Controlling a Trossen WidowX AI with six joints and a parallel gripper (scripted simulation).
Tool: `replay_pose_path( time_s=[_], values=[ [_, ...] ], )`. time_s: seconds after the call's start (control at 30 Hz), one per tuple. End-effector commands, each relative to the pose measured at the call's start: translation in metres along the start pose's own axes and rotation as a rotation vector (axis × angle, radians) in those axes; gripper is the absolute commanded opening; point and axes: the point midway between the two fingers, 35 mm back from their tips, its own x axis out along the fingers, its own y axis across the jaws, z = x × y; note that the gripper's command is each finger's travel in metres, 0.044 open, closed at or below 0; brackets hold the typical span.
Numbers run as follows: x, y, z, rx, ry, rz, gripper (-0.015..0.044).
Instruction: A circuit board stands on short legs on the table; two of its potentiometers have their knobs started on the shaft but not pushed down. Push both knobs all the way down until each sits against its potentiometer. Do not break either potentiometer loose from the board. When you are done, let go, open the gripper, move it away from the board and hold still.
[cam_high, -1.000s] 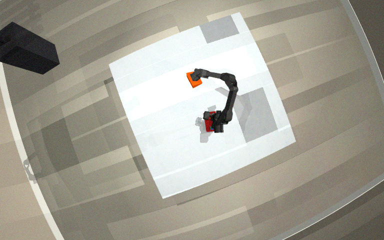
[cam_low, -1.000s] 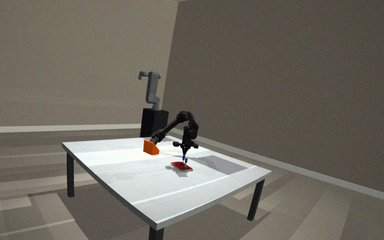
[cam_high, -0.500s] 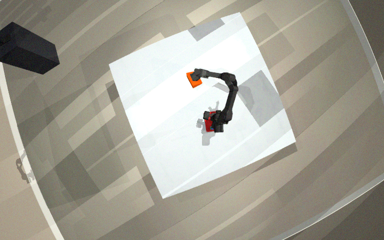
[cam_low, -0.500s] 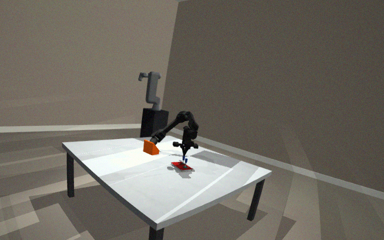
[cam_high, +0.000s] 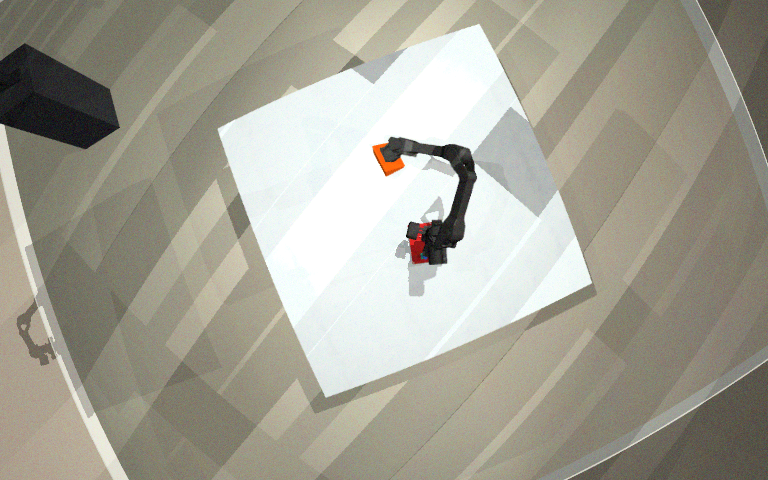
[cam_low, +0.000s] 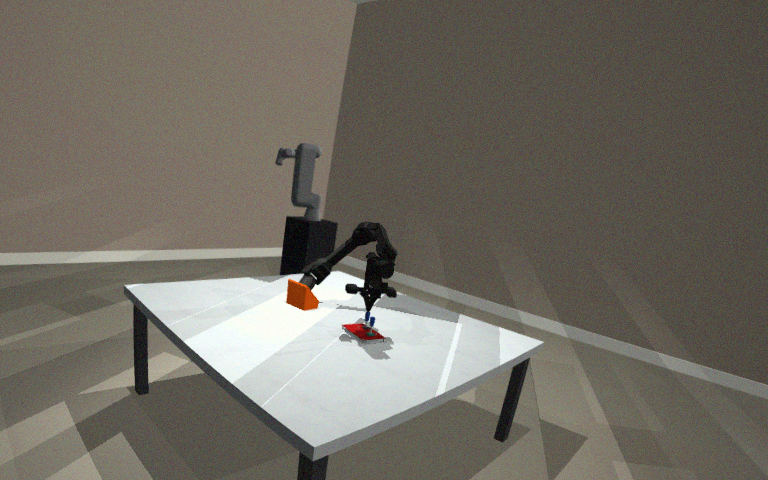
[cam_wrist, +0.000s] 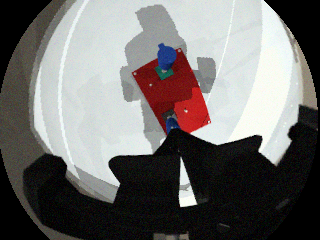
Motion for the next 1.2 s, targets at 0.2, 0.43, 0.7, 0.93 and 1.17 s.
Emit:
replay_pose_path(
  time_s=[0.2, 0.43, 0.7, 0.93, 1.17],
  values=[
    [0.015, 0.002, 0.000, -0.008, 0.014, -0.004, 0.0000],
    [0.017, 0.002, 0.000, -0.008, 0.014, -0.003, 0.0000],
    [0.021, 0.002, 0.000, -0.008, 0.014, -0.003, 0.0000],
    [0.023, 0.002, 0.000, -0.008, 0.014, -0.003, 0.0000],
    [0.025, 0.002, 0.000, -0.008, 0.014, -0.003, 0.0000]
  ],
)
